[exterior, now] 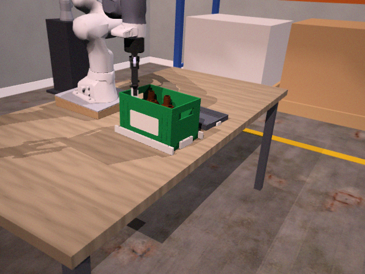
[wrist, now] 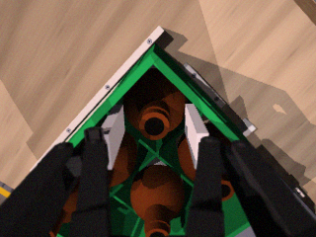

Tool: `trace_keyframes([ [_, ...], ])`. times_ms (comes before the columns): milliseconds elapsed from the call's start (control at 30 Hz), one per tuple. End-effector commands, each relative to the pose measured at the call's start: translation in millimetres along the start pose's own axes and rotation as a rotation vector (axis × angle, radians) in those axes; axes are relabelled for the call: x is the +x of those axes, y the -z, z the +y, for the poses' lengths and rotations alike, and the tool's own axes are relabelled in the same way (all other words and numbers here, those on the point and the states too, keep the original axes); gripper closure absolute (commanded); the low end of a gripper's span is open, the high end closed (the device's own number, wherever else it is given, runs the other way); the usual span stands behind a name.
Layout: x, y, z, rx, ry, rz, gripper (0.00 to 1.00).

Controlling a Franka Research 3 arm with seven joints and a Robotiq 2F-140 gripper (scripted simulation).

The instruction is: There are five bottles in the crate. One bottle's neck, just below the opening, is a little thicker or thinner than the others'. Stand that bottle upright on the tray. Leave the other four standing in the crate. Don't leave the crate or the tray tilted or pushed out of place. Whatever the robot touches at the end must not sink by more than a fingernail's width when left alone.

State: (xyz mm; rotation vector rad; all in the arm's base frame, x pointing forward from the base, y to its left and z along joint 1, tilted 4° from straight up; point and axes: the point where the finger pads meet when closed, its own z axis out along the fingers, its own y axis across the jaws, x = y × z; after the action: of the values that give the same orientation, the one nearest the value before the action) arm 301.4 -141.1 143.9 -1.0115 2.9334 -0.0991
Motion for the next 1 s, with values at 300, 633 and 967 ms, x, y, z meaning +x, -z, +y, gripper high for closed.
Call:
trace_keyframes([
  [300,1,-0.5,0,0.002,0.0,0.002,0.56],
  [633,1,12.9,0,0.002,0.0,0.002,0.56],
  [967,1,38.0,0,0.002,0.0,0.002,0.56],
])
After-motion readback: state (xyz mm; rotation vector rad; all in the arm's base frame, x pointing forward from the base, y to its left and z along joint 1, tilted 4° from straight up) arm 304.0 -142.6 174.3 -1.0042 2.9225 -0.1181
